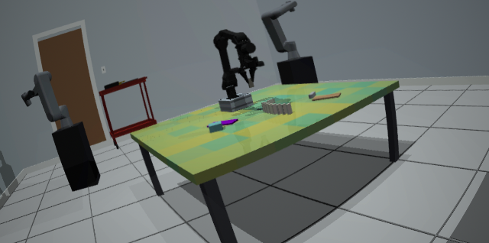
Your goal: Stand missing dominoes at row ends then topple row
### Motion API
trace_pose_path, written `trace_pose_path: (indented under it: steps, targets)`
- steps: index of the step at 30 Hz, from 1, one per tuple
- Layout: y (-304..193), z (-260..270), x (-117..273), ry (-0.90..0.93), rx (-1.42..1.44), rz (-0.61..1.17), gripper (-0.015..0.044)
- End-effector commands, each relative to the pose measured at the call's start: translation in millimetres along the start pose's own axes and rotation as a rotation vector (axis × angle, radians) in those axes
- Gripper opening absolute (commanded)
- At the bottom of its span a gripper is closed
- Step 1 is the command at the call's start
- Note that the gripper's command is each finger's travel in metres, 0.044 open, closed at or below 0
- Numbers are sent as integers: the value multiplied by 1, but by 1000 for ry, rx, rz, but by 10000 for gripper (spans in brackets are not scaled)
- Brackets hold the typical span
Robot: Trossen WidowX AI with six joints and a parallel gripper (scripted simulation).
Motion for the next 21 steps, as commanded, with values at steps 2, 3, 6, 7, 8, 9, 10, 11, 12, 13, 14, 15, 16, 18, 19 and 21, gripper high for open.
trace_pose_path:
  steps: [2, 3, 6, 7, 8, 9, 10, 11, 12, 13, 14, 15, 16, 18, 19, 21]
  targets:
    - [3, 35, -1, -6, -128, 1, 107]
    - [3, 35, -1, -6, -128, 1, 107]
    - [3, 35, -1, -6, -128, 1, 107]
    - [3, 35, -1, -6, -128, 1, 107]
    - [3, 35, -1, -6, -128, 1, 107]
    - [3, 35, -2, -6, -128, 1, 107]
    - [4, 35, -5, -6, -128, 1, 107]
    - [5, 36, -10, -6, -128, 1, 107]
    - [6, 36, -16, -6, -128, 1, 107]
    - [7, 36, -22, -6, -128, 1, 107]
    - [8, 37, -28, -6, -128, 1, 107]
    - [9, 37, -34, -6, -128, 1, 107]
    - [9, 37, -40, -6, -128, 1, 107]
    - [10, 38, -51, -6, -128, 1, 107]
    - [10, 38, -57, -6, -129, 1, 107]
    - [10, 38, -69, -5, -129, 2, 107]
Point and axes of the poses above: the point midway between the two fingers, 35 mm back from their tips, its own x axis back along the fingers, its own z axis across the jaws, y = z × x, the point moved 3 cm from there along x, back along the fingers, and after that the axes turned 14 degrees about -x, right-handed, at the moved point
